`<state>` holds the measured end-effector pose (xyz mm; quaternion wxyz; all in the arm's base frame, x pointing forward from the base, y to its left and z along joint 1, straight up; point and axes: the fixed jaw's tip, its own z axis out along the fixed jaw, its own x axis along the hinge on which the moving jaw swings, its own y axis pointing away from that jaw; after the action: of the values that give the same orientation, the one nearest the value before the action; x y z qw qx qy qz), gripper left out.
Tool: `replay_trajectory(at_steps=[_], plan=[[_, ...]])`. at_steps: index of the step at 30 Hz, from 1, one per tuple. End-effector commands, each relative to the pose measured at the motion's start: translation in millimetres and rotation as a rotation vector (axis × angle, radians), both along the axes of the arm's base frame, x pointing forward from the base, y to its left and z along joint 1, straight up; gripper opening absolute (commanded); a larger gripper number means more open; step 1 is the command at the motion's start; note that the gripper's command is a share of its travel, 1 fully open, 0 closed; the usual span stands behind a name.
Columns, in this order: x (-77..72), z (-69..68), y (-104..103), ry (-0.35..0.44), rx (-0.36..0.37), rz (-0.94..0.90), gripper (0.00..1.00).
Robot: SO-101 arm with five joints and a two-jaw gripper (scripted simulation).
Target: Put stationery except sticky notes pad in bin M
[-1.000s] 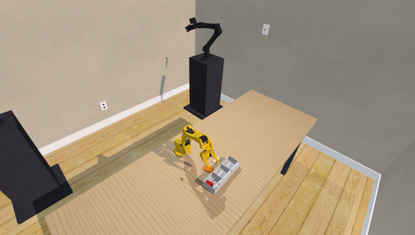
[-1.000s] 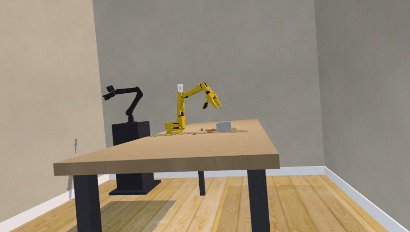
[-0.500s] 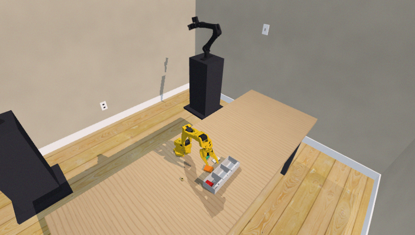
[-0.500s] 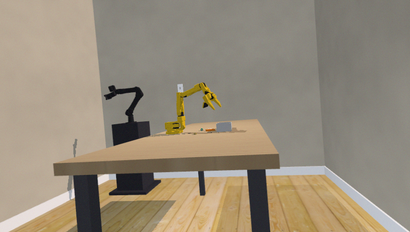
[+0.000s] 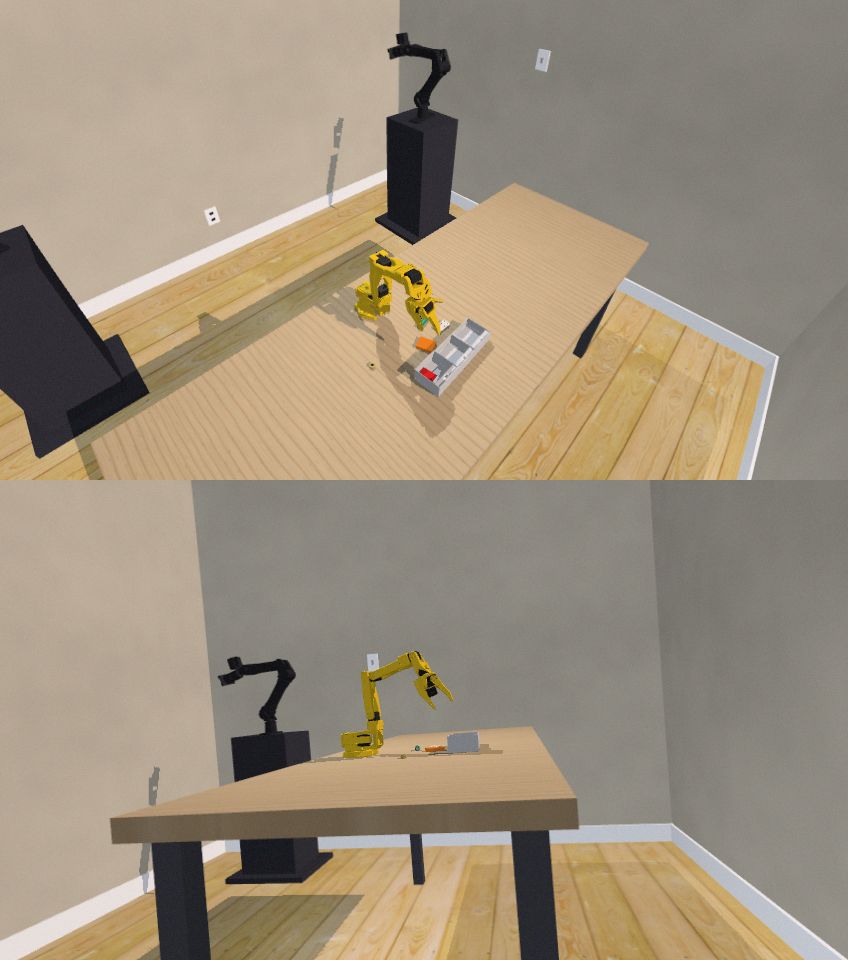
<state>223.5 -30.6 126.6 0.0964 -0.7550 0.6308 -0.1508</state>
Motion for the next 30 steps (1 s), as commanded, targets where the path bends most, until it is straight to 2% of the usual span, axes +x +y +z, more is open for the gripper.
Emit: replay_trajectory(at_steps=[1, 4, 6, 19, 21, 23, 30], plan=[[-7.9, 9.5, 6.5, -0.059, 0.084, -0.204, 0.31], [-13.9, 7.9, 10.0, -0.048, 0.146, -0.355, 0.31], [-13.9, 7.9, 10.0, -0.048, 0.146, -0.355, 0.31], [-36.4, 1.4, 22.6, -0.003, 0.366, -0.975, 0.31], [-39.2, 0.5, 24.0, 0.002, 0.392, -1.059, 0.31], [-39.2, 0.5, 24.0, 0.002, 0.392, -1.059, 0.31], [-47.6, -2.5, 27.9, 0.018, 0.463, -1.313, 0.31]])
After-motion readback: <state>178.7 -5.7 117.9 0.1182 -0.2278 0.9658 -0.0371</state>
